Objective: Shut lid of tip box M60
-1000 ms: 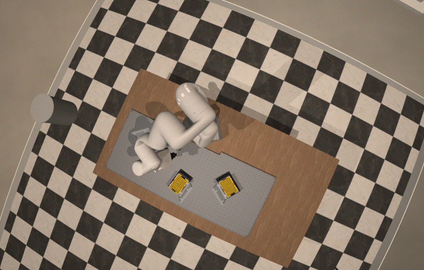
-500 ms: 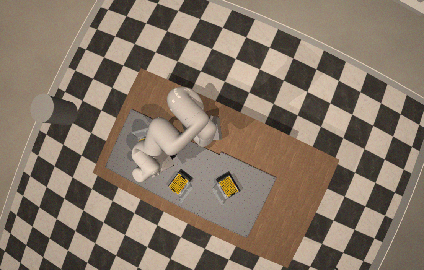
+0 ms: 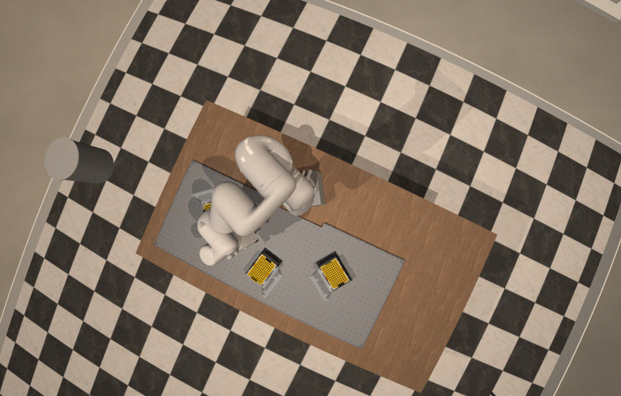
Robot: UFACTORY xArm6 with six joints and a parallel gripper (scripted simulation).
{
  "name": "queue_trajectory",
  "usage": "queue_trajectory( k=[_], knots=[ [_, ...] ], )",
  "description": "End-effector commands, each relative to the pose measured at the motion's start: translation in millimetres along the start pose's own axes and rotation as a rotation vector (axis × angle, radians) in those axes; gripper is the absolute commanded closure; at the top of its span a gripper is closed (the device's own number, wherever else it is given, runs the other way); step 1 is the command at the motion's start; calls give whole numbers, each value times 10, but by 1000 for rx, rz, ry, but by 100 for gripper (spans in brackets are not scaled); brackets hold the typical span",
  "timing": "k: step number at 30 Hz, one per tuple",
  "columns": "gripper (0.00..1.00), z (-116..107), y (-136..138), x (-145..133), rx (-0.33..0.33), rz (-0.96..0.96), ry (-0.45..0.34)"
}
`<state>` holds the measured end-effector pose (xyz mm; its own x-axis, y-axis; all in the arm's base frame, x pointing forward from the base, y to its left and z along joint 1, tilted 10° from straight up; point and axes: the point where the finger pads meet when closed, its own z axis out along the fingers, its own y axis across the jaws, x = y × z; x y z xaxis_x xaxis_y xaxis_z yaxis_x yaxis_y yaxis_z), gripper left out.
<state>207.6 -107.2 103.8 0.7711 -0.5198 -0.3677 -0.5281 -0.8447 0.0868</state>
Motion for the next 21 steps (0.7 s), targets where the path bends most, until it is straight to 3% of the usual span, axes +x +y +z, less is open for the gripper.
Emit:
queue_trajectory(
  k=[1, 21],
  knots=[
    [100, 212, -3, 157, 0, 0, 4],
    [100, 950, -3, 582, 0, 0, 3]
  ],
)
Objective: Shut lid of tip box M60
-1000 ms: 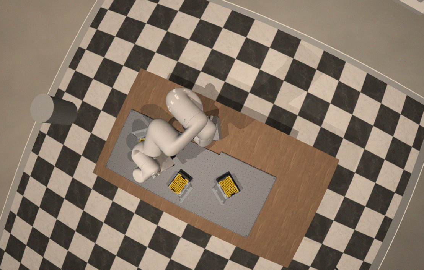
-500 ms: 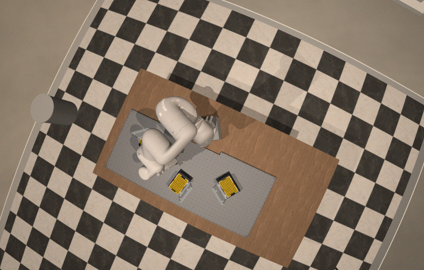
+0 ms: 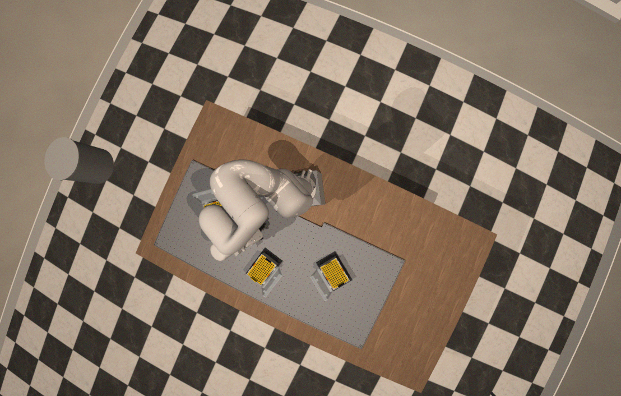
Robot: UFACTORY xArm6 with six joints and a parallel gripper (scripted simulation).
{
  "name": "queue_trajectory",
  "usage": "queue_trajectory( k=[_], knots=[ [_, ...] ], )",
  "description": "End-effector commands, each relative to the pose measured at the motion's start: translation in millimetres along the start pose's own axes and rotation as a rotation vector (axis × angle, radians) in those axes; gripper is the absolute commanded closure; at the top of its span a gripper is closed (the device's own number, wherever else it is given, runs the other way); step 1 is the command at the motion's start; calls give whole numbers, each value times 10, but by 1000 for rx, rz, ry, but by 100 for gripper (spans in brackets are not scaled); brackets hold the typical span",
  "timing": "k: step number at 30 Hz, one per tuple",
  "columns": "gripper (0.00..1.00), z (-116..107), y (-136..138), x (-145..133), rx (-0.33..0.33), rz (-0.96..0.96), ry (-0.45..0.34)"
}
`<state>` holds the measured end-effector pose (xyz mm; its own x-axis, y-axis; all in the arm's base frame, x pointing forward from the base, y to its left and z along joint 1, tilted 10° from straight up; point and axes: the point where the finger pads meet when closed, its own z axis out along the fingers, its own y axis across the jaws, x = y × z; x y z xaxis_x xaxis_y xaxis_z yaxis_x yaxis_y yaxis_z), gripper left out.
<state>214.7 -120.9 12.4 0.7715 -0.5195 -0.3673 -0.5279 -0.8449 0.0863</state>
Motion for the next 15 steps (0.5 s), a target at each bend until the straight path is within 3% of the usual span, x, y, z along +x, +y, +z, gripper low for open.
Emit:
queue_trajectory(
  k=[1, 5, 15],
  knots=[
    [100, 146, -2, 120, 0, 0, 3],
    [100, 319, -2, 220, 0, 0, 3],
    [100, 319, -2, 219, 0, 0, 3]
  ],
)
